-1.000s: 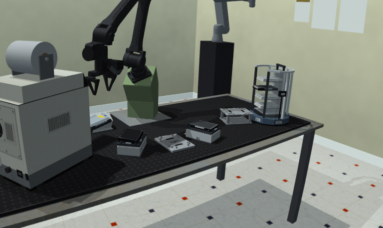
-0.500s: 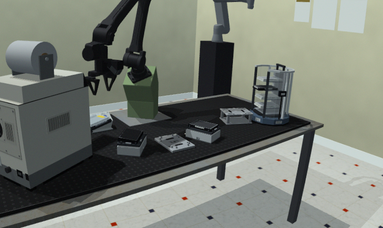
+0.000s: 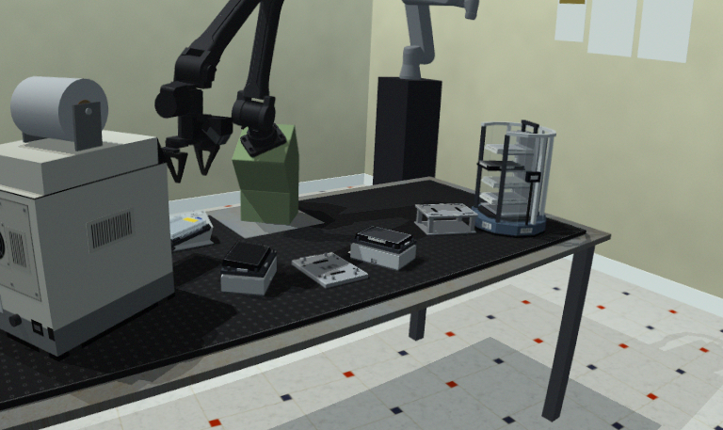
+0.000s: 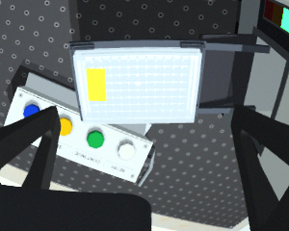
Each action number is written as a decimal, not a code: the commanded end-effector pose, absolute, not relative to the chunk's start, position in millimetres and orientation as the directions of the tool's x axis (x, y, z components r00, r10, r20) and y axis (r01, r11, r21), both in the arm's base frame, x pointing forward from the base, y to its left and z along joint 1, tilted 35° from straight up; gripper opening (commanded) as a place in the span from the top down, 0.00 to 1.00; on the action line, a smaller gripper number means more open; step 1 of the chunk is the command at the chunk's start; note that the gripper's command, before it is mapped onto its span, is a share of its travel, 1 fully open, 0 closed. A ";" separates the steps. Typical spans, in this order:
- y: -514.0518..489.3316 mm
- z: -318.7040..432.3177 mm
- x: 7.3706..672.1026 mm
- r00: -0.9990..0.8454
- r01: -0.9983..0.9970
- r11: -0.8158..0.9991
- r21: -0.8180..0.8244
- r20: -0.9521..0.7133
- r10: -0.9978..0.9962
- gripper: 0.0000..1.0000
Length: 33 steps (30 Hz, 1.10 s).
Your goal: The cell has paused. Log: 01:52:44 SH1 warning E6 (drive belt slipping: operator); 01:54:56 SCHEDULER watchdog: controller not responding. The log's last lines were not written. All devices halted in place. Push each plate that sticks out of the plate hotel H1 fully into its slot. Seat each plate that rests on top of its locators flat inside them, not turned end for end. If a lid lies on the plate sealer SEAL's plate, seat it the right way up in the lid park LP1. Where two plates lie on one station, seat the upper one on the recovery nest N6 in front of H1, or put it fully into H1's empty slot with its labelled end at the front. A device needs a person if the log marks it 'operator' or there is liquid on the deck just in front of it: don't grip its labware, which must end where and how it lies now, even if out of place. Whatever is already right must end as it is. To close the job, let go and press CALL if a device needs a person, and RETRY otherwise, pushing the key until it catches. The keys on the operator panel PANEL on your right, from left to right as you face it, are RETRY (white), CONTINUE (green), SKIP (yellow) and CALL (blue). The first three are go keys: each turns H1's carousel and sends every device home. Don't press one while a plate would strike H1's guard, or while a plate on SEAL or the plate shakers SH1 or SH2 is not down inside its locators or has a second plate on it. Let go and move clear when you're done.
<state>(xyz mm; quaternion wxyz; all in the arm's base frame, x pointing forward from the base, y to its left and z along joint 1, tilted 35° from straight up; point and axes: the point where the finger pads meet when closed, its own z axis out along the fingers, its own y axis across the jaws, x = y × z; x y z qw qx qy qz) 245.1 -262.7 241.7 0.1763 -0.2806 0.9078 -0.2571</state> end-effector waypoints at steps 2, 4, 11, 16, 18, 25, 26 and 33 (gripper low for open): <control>-267.0 219.4 255.2 -0.783 -0.426 0.723 -0.544 -0.180 -0.596 0.00; -269.3 215.0 257.1 -0.784 -0.424 0.724 -0.544 -0.180 -0.594 0.00; -274.4 203.8 262.4 -0.785 -0.423 0.725 -0.544 -0.180 -0.592 0.00; -281.4 212.2 266.6 -0.781 -0.416 0.710 -0.568 -0.177 -0.599 0.00; -281.4 212.2 266.6 -0.781 -0.416 0.710 -0.568 -0.177 -0.599 0.00; -281.4 212.2 266.6 -0.781 -0.416 0.710 -0.568 -0.177 -0.599 0.00; -281.4 212.2 266.6 -0.781 -0.416 0.710 -0.568 -0.177 -0.599 0.00; -281.4 212.2 266.6 -0.781 -0.416 0.710 -0.568 -0.177 -0.599 0.00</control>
